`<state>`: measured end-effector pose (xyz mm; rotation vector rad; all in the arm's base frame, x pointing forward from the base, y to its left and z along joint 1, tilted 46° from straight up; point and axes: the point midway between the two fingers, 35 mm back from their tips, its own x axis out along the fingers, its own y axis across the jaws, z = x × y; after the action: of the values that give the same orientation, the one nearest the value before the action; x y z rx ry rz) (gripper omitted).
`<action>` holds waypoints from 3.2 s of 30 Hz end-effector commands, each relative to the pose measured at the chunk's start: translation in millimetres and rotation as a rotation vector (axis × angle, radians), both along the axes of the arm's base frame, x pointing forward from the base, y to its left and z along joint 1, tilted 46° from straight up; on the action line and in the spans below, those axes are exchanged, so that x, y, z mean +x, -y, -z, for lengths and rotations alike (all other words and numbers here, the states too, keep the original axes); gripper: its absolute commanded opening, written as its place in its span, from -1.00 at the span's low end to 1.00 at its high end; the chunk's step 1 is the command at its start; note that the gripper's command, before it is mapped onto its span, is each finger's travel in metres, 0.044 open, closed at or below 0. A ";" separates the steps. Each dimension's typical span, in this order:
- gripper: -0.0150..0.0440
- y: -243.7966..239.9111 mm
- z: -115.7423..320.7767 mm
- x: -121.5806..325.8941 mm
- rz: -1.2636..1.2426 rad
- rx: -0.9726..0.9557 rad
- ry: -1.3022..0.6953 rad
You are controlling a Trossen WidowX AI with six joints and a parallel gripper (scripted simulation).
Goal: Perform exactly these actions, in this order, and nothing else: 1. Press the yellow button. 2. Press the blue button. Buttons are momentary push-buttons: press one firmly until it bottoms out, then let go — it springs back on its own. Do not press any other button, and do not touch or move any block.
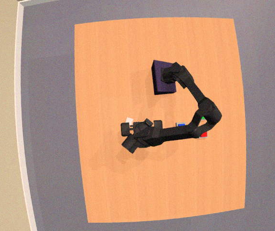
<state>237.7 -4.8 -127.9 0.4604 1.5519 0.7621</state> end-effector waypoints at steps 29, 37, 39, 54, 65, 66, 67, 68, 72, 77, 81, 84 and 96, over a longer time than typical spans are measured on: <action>-0.42 30.8 -107.6 23.4 0.010 -0.013 -0.011; -0.42 -60.4 -193.8 10.1 0.008 0.004 -0.013; -0.42 -74.1 -205.9 2.9 0.005 0.012 -0.016; -0.42 -119.3 -164.6 -7.2 0.005 0.017 -0.016; -0.42 -130.0 -153.7 -8.8 0.005 0.016 -0.016; -0.42 -131.1 -152.6 -9.1 0.005 0.016 -0.016; -0.42 -132.2 -151.5 -9.3 0.005 0.016 -0.016; -0.42 -133.3 -150.4 -9.5 0.005 0.017 -0.016; -0.42 -137.8 -146.1 -10.7 0.005 0.017 -0.016; -0.42 -143.2 -141.1 -12.3 0.005 0.018 -0.016; -0.42 -143.9 -140.5 -12.5 0.005 0.019 -0.016; -0.42 -143.9 -140.5 -12.5 0.005 0.019 -0.016; -0.42 -143.9 -140.5 -12.5 0.005 0.019 -0.016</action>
<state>226.0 138.5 12.8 0.4765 1.5551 0.7724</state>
